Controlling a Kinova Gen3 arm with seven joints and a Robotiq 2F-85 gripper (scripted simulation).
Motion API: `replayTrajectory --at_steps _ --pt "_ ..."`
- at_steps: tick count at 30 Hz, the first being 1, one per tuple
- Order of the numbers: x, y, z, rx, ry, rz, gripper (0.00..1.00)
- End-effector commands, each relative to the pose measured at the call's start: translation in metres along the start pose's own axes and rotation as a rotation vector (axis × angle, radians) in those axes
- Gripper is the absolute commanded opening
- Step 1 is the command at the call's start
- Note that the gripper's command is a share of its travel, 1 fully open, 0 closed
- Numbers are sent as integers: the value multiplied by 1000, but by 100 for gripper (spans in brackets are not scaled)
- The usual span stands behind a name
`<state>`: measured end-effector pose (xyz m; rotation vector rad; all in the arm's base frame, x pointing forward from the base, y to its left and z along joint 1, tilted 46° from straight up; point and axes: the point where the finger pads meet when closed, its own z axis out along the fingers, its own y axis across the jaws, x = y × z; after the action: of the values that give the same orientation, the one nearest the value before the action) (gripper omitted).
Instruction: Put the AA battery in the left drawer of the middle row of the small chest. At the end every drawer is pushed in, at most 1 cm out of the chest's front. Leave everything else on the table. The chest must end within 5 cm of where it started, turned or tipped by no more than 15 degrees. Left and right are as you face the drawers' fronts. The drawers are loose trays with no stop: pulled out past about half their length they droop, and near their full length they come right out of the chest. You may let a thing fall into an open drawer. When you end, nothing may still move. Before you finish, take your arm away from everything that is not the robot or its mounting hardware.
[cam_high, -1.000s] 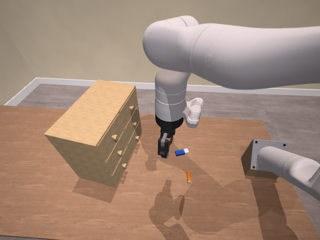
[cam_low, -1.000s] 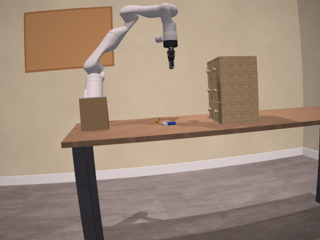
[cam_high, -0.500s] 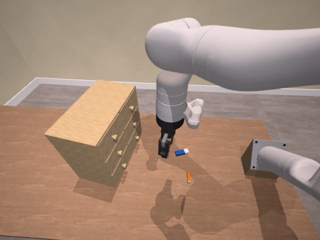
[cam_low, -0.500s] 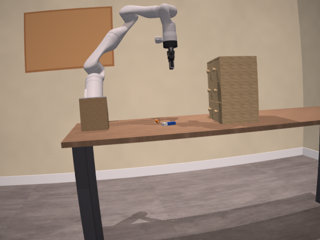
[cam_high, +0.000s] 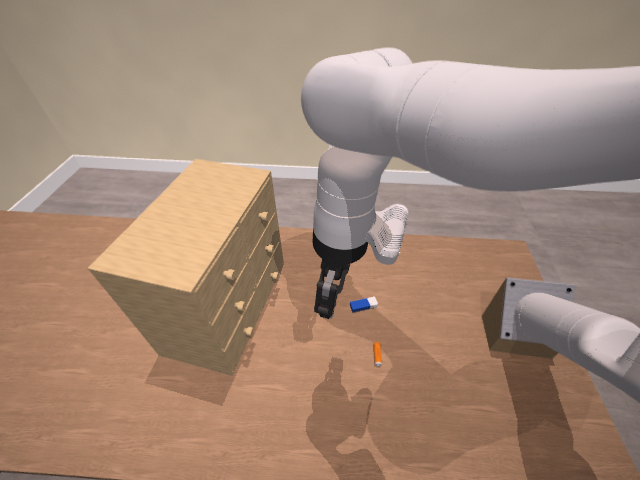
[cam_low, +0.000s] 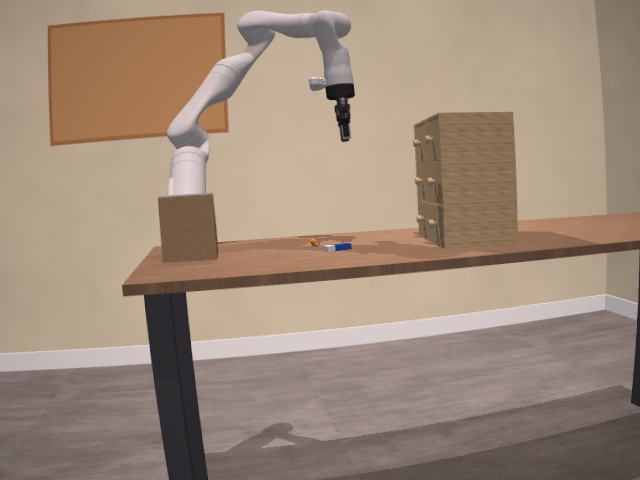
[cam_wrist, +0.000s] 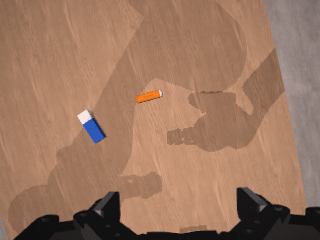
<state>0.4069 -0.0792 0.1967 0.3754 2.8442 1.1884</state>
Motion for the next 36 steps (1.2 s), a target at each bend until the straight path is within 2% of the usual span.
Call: replayTrajectory --at_steps 1,11,13,36 --pt "-3 0 1 1 -27 -7 100" --pt "-9 0 10 0 -99 -7 100" --pt "-9 0 10 0 -99 -7 100" --pt "-29 0 40 -4 -307 -6 100"
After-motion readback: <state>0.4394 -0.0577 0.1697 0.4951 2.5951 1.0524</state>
